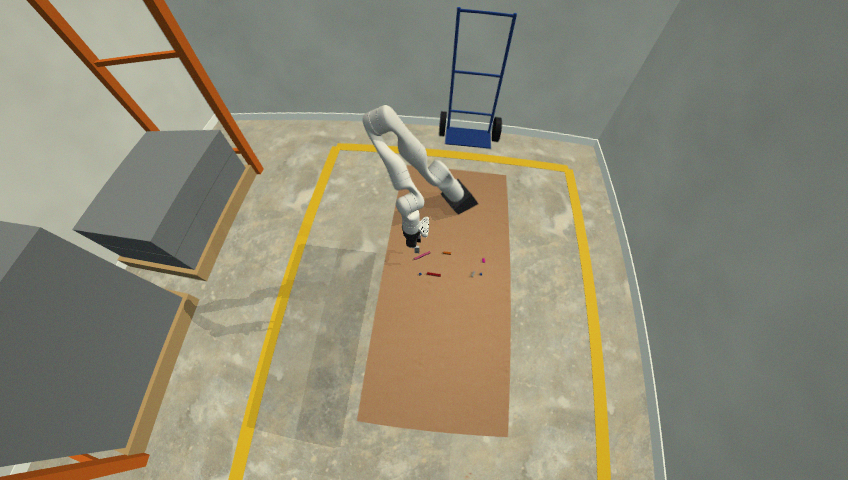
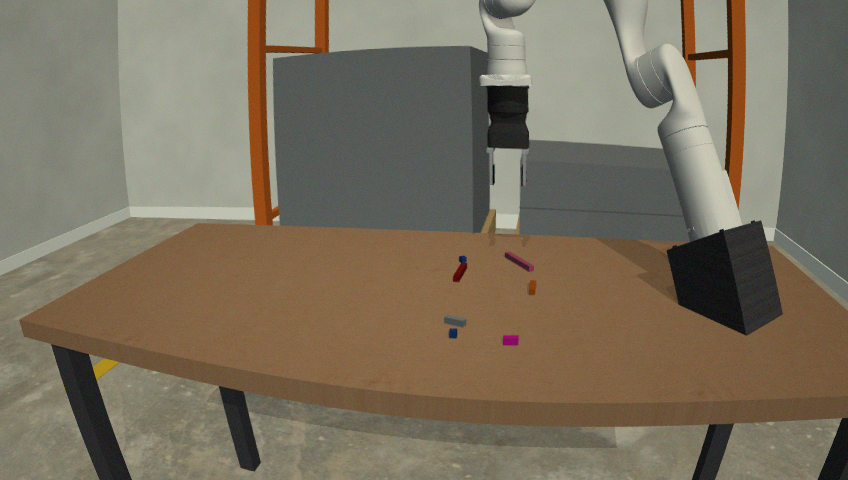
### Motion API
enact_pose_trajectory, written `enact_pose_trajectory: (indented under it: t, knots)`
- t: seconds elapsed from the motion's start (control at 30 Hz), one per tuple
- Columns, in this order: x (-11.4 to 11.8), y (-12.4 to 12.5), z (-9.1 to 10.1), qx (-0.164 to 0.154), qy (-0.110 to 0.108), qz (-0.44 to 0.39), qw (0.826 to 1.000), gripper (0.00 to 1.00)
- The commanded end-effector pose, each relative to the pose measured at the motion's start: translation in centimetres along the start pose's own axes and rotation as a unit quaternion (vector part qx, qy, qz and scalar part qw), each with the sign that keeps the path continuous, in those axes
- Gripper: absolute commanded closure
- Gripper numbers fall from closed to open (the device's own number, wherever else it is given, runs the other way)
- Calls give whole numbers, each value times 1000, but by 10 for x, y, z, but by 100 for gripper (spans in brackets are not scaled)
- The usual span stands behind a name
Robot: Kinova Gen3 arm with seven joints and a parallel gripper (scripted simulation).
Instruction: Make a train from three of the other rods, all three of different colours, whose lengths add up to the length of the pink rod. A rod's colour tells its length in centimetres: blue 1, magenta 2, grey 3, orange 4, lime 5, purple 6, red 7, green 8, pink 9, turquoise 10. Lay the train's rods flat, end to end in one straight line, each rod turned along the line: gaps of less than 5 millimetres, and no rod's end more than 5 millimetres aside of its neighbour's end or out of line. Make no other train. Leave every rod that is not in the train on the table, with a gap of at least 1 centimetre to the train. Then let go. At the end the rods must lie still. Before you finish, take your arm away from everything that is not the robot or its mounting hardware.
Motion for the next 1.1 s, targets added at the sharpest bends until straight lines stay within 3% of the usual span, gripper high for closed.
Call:
enact_pose_trajectory:
  t: [0.0, 1.07]
  knots:
    - [0, 0, 0, 0, 0, 0, 1000, 0]
    - [0, 0, 0, 0, 0, 0, 1000, 0]
Point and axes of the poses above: the point where the finger pads meet when closed, its own z axis back along the fingers, its own x axis across the jaws, y = z × x, the point moved 3 cm from there along z, back along the fingers, and after that the axes turned 9 degrees about z, right-handed, at the moved point
